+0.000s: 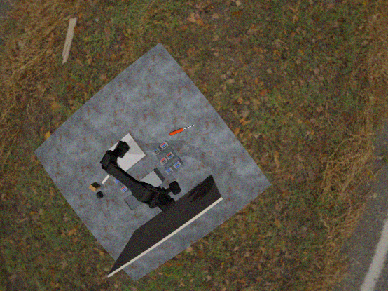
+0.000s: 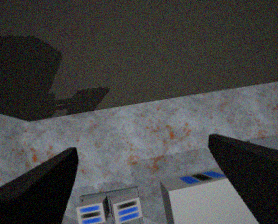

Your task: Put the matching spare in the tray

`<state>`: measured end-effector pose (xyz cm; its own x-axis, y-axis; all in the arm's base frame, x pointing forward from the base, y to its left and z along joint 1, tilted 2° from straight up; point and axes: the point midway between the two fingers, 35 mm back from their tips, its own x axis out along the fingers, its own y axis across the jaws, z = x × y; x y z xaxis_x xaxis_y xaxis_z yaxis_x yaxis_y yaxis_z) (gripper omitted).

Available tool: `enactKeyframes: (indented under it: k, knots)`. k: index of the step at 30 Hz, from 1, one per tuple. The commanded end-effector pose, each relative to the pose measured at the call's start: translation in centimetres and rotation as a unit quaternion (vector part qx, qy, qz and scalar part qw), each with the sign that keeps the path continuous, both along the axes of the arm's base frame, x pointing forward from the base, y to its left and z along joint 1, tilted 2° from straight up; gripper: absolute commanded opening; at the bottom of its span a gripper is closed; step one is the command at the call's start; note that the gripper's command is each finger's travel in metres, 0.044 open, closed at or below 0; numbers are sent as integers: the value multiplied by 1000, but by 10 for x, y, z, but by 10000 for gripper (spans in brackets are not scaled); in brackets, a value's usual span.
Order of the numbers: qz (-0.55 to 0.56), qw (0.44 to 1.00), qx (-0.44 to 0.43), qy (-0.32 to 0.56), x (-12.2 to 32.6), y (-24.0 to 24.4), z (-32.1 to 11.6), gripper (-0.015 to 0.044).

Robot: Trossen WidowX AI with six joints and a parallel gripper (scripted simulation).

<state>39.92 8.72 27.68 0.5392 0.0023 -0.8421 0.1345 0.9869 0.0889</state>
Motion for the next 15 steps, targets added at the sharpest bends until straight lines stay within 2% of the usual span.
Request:
enactKeyframes:
  k: [1, 5, 15]
  knots:
    - [23, 993, -24, 115, -8, -57, -30, 440]
    - [46, 975, -8, 217, -27, -105, -52, 440]
    - [47, 974, -6, 222, -28, -107, -53, 440]
